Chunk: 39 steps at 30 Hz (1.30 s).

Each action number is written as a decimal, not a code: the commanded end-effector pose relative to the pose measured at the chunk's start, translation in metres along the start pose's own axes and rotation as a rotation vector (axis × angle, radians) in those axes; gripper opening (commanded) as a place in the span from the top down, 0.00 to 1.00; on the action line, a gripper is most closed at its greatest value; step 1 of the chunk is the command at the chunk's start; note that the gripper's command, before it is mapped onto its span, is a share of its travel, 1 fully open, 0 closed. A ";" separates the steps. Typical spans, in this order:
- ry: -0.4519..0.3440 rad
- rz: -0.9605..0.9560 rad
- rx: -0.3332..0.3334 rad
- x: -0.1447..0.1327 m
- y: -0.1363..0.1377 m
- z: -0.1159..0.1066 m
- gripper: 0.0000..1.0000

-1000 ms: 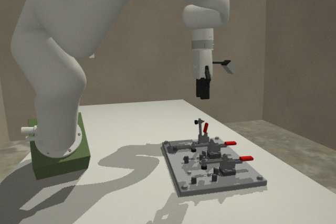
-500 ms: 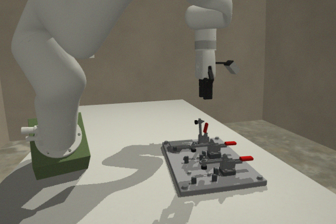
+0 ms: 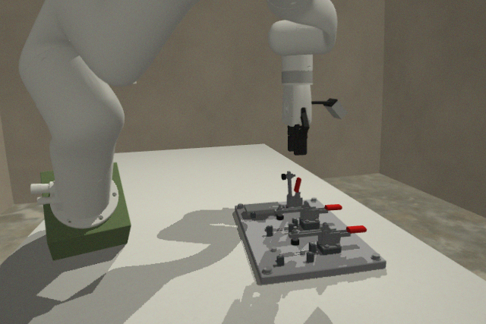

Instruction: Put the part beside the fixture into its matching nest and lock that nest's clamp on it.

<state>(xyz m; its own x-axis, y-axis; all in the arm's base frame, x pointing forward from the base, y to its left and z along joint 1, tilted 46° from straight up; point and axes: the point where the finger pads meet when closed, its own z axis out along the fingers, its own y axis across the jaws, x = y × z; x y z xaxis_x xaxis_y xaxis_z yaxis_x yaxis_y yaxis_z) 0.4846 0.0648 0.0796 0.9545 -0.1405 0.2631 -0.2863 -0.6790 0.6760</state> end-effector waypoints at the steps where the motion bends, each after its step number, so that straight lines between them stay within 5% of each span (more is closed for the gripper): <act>1: 0.005 0.002 0.004 0.002 -0.001 0.013 0.53; 14: 0.005 0.002 0.004 0.002 -0.001 0.058 0.53; 39: 0.005 0.002 0.004 0.002 -0.001 0.066 0.53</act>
<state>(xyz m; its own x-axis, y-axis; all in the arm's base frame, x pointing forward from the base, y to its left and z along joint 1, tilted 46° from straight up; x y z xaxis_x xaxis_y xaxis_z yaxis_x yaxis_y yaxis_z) 0.4914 0.0161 0.0328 0.9541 -0.1398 0.2648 -0.2869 -0.6799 0.6749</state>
